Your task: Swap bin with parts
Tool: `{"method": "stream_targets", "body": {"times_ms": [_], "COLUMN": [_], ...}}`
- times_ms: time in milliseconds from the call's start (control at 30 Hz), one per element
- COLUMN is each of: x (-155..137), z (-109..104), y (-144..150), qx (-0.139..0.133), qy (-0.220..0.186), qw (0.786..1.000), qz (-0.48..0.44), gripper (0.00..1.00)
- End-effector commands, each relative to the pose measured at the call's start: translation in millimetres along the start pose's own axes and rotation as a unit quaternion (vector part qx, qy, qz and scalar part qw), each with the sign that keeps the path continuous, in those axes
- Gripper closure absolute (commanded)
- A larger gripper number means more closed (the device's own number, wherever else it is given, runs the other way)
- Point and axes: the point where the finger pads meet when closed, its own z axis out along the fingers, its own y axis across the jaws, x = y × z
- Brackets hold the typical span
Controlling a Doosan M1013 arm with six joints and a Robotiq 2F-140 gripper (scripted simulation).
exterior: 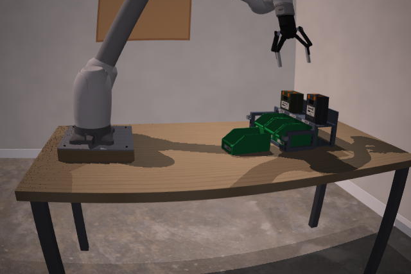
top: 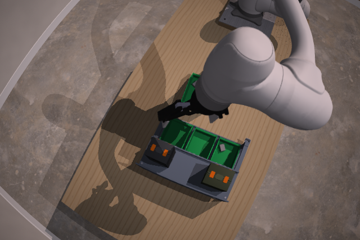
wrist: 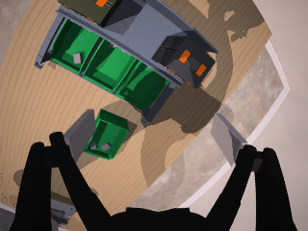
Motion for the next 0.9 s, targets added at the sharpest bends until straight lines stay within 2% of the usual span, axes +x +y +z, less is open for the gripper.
{"method": "stream_targets", "body": {"times_ms": [0,67,133,200,467,633,700,867], "x": [-34,-56,-56,-78,-157,-149,-149,-142], "z": [-2,-4,-4,-5,-13,-3,-3,6], "y": [-15,-26,-26,-39,-96,-96,-96,-97], "qx": [0.028,0.048,0.048,0.068,0.143,0.139,0.139,0.132], "qy": [0.002,0.0,0.0,-0.002,-0.018,0.004,0.004,0.025], "qw": [0.998,0.994,0.994,0.987,0.944,0.966,0.966,0.982], "qz": [0.061,0.102,0.102,0.144,0.297,0.217,0.217,0.133], "gripper": [0.0,0.0,0.0,0.0,0.0,0.0,0.0,0.0]}}
